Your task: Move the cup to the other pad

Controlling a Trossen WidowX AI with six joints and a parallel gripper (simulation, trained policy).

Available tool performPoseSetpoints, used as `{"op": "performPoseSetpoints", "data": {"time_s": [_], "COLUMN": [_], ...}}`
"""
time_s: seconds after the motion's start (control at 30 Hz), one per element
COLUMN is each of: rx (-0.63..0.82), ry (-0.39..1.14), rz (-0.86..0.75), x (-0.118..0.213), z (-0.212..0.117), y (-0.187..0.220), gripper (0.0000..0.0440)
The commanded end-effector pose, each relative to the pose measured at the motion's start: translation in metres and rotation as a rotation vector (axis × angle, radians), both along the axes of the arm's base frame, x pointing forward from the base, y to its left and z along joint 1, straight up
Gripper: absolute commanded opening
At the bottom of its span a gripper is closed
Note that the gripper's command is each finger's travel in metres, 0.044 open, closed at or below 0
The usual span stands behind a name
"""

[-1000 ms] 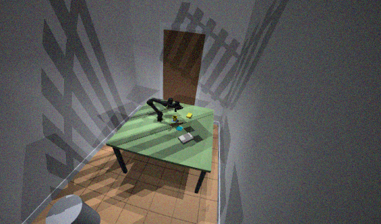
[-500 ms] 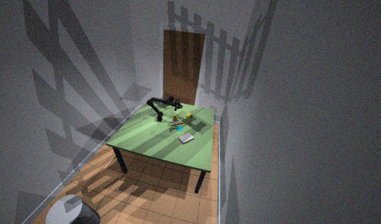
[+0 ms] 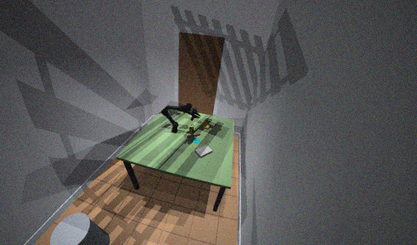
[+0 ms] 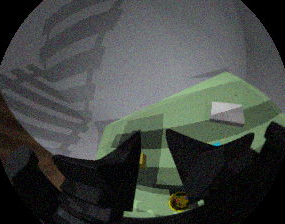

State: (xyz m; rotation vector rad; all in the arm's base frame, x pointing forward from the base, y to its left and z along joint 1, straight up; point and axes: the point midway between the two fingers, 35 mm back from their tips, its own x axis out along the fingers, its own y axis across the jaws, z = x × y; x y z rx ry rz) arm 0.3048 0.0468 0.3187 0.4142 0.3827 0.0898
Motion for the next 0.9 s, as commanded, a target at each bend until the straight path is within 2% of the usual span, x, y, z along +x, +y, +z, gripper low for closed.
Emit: {"op": "performPoseSetpoints", "data": {"time_s": [0.0,0.87], "rx": [0.055,0.362], "ry": [0.044,0.457], "rz": [0.001,-0.125], "x": [-0.001,-0.014], "z": [0.004,-0.012], "y": [0.006,0.036], "gripper": [0.0145,0.0157]}}
